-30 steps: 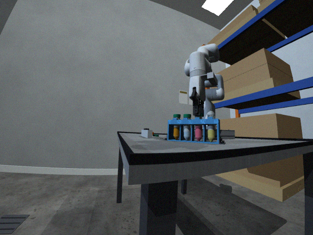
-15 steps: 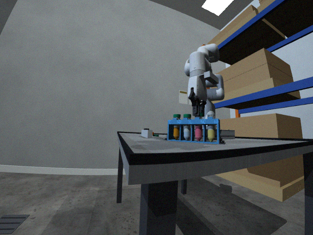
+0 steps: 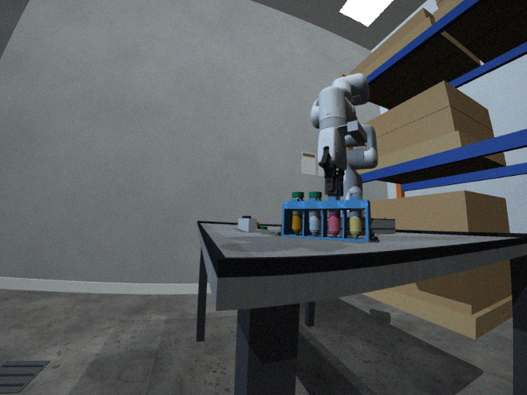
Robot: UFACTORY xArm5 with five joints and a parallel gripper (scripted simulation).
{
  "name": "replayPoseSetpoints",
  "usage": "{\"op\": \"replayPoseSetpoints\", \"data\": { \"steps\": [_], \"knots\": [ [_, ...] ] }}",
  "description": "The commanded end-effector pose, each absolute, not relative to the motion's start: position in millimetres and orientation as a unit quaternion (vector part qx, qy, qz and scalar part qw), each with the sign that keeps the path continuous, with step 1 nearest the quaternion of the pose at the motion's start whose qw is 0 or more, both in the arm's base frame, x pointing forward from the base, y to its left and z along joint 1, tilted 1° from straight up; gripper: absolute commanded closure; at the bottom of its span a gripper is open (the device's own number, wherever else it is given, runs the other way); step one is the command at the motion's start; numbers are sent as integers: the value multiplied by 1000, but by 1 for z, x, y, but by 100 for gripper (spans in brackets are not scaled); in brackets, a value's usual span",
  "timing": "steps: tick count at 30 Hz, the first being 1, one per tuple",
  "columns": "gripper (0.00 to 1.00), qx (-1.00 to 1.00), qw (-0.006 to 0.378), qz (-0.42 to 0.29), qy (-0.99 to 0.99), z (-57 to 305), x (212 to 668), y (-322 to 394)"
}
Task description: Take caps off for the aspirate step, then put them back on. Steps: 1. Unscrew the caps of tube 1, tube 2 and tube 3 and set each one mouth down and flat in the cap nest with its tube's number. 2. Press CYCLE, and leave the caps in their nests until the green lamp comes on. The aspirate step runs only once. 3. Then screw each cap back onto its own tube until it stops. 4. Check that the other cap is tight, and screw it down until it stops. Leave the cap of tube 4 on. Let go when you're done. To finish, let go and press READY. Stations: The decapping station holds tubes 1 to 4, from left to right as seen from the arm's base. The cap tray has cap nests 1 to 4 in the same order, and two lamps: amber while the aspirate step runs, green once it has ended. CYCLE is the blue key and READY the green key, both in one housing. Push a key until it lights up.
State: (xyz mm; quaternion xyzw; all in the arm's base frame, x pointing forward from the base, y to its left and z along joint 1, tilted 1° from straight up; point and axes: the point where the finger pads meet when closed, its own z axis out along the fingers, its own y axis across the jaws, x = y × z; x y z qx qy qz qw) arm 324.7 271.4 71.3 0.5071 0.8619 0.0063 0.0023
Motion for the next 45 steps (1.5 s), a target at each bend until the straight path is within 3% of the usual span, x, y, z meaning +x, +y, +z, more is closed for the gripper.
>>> {"op": "replayPoseSetpoints", "data": {
  "steps": [1,12,13,25,29,45],
  "knots": [
    [100,382,-1,10,924,72,326,272],
    [100,336,-1,10,942,72,326,272],
    [54,336,-1,10,942,72,326,272],
    [54,336,-1,10,942,72,326,272],
    [54,456,-2,10,890,74,326,272],
    [54,456,-2,10,890,80,325,272]
  ]
}}
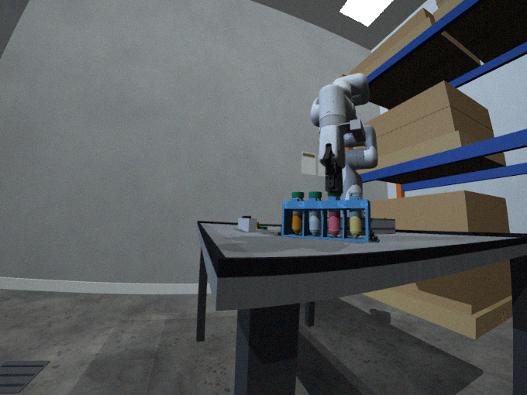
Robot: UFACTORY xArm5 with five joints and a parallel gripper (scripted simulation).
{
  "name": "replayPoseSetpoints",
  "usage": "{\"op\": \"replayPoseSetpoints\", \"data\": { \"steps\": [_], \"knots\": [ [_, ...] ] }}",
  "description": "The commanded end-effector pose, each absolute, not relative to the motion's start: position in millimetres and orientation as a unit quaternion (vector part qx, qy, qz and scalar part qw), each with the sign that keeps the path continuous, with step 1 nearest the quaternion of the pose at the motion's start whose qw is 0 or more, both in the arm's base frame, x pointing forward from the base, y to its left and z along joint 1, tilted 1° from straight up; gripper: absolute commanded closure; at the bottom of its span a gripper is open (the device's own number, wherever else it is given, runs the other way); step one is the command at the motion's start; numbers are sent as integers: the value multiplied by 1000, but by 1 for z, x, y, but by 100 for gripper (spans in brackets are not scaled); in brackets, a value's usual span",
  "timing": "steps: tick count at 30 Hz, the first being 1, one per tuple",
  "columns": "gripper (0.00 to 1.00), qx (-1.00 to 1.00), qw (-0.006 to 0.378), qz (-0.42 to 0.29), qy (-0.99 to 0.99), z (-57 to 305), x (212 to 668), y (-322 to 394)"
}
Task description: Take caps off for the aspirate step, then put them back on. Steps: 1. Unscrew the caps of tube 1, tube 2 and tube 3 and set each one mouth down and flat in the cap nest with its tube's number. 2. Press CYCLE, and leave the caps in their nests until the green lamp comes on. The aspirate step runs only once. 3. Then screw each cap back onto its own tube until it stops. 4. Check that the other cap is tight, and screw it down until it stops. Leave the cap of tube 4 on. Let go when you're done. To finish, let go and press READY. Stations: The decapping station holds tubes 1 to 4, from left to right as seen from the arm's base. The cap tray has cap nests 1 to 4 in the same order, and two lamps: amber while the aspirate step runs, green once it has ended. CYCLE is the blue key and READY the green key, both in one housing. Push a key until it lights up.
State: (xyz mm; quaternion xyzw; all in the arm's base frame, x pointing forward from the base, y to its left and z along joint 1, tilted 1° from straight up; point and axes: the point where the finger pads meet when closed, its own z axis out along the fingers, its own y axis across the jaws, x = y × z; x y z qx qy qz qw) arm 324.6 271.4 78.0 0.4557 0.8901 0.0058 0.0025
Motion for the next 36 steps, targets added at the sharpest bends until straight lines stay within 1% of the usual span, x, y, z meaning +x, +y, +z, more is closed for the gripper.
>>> {"op": "replayPoseSetpoints", "data": {
  "steps": [1,2,16,28,33,36],
  "knots": [
    [54,456,-2,10,890,80,325,272],
    [100,456,-2,10,890,80,325,272],
    [100,456,-2,10,890,80,325,272],
    [100,456,-2,10,890,115,325,272],
    [100,456,-2,10,890,115,325,272],
    [100,342,-1,10,940,115,334,248]
  ]
}}
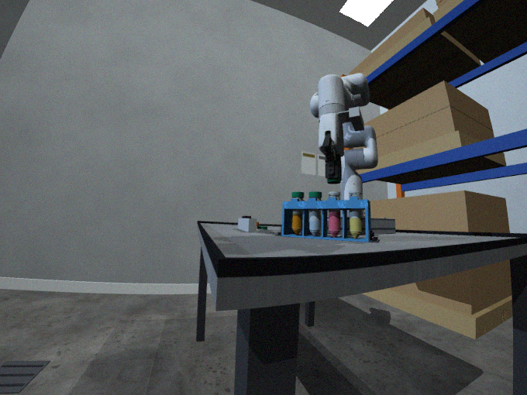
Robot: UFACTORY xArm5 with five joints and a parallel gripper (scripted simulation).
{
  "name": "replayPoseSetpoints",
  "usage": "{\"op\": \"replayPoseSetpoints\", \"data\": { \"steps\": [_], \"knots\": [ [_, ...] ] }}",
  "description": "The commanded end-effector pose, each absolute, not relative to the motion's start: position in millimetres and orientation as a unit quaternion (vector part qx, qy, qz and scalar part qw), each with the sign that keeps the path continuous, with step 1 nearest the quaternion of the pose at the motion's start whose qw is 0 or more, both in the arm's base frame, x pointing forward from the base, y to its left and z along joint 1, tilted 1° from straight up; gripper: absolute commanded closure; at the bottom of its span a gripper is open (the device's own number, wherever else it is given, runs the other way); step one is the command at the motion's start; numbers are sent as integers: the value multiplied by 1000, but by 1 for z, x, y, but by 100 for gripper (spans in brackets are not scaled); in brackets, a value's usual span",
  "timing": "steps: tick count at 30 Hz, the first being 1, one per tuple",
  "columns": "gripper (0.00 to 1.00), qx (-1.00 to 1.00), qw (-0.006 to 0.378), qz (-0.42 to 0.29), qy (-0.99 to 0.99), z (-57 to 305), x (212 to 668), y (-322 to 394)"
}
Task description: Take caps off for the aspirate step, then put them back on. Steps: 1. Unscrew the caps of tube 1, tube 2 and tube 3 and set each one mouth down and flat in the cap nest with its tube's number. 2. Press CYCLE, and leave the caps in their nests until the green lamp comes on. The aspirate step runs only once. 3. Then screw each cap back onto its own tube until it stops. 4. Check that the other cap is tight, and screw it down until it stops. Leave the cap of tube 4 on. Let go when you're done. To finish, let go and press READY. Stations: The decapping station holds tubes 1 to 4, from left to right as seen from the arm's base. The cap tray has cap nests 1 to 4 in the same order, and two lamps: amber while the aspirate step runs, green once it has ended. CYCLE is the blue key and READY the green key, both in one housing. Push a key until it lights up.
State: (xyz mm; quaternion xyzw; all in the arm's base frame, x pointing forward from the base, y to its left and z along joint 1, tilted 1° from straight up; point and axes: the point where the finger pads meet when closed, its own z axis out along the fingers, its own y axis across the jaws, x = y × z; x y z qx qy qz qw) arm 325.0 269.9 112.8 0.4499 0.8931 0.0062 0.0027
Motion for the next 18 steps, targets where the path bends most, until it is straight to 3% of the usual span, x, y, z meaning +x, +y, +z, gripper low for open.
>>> {"op": "replayPoseSetpoints", "data": {
  "steps": [1,18],
  "knots": [
    [100,321,0,10,947,115,336,242],
    [100,34,2,9,999,114,358,180]
  ]
}}
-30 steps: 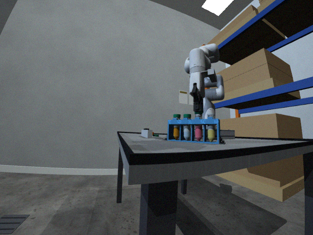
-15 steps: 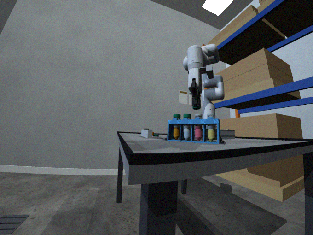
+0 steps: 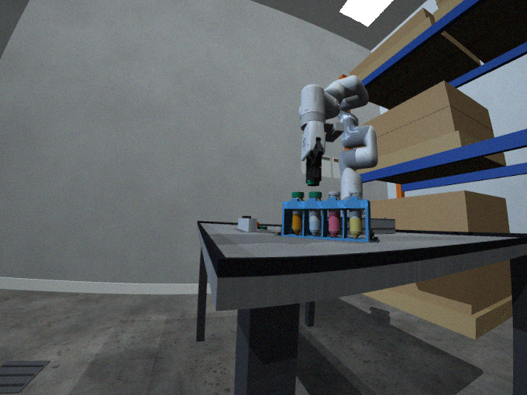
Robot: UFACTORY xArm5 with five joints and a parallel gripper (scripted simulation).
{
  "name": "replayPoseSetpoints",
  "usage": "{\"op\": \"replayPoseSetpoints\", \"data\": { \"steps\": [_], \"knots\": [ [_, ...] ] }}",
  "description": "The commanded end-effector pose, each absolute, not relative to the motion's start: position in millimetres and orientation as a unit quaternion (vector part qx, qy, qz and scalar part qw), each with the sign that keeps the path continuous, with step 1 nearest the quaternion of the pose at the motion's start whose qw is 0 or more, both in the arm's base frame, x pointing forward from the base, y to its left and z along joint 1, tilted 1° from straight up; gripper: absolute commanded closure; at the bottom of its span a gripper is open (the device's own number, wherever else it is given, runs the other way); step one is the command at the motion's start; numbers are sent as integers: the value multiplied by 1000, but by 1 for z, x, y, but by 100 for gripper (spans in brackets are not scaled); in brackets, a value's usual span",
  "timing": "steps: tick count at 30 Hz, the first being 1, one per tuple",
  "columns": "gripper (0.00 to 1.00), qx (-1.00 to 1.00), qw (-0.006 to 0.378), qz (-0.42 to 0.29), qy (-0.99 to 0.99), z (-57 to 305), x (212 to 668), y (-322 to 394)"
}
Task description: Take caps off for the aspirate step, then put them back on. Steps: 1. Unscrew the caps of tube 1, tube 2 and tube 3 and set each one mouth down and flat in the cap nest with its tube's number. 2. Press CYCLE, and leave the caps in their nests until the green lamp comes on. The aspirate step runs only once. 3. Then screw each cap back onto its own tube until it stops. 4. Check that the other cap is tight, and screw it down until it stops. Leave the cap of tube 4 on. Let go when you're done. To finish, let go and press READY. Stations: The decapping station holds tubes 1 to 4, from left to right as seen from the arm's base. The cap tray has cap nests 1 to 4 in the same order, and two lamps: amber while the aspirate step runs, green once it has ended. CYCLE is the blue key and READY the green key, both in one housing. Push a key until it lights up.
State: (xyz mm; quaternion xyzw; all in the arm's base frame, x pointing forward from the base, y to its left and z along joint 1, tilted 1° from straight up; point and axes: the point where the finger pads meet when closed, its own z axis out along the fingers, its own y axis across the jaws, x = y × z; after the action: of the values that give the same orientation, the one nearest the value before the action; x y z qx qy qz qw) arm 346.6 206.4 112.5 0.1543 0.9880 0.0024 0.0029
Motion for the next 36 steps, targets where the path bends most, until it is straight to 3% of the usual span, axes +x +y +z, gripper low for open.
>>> {"op": "replayPoseSetpoints", "data": {
  "steps": [1,36],
  "knots": [
    [100,34,2,9,999,114,360,174],
    [100,34,3,9,999,111,421,-2]
  ]
}}
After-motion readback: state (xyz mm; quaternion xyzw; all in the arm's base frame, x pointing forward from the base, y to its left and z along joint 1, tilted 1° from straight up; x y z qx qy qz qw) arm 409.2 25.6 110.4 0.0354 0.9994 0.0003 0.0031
